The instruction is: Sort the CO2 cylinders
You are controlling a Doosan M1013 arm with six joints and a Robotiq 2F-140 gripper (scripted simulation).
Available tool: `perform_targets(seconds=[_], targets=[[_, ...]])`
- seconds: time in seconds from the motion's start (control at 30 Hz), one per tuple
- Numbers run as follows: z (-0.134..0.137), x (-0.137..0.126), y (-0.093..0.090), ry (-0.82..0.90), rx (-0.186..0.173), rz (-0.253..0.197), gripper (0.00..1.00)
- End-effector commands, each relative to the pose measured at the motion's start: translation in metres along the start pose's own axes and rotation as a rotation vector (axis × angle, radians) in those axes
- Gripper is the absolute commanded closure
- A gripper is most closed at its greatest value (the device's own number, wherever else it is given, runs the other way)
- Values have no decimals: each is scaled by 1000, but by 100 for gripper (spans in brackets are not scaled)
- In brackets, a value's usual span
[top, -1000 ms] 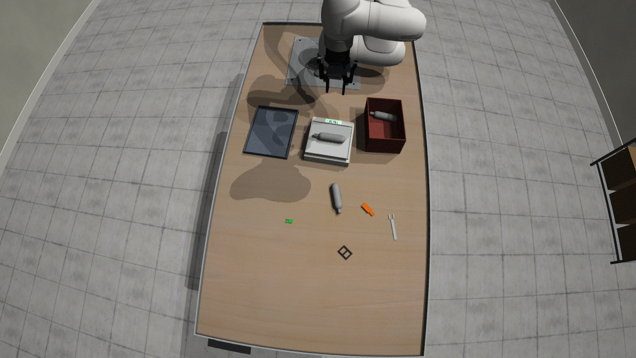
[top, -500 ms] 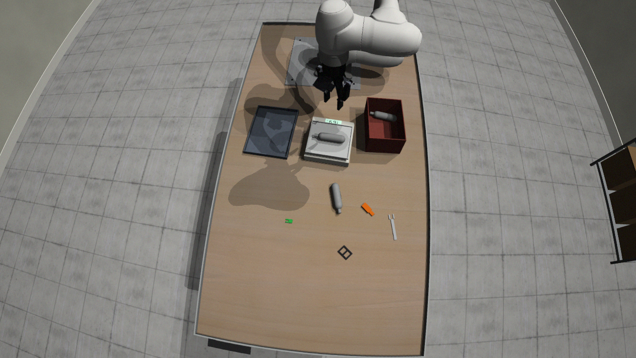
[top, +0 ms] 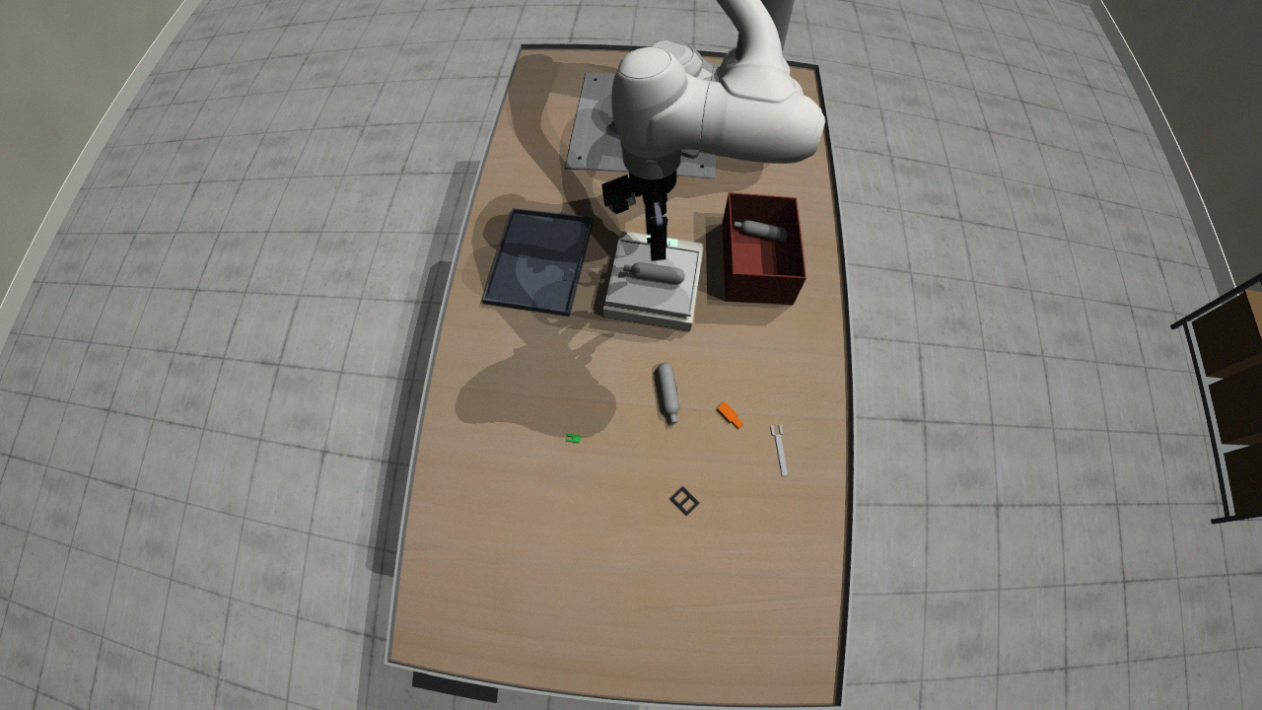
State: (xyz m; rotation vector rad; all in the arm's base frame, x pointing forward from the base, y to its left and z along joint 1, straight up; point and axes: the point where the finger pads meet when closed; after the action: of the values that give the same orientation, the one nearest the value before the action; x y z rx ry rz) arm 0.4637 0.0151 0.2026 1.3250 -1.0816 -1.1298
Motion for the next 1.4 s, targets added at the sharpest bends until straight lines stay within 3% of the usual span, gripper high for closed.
perform_targets(seconds=[0.0,0.37,0.63,0.7,1.13,1.37], targets=[[-3,0,-2,-275,-10,45,59],[-3,1,-13,-300,-11,49,59],[-2,2,-41,-300,-11,49,59],[-2,2,-41,-300,-11,49,59],[-1,4,-94,-300,-11,50,59],[-1,5,-105,-300,-11,50,59]])
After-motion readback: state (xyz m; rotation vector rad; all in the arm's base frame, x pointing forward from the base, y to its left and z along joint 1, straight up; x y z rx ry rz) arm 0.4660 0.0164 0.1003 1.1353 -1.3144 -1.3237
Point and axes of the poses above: the point where the finger pads meet when closed, its own y axis back along the fingers, its own z axis across the jaws, x = y × z, and after that the axes turned 5 degrees about -y, right-handed
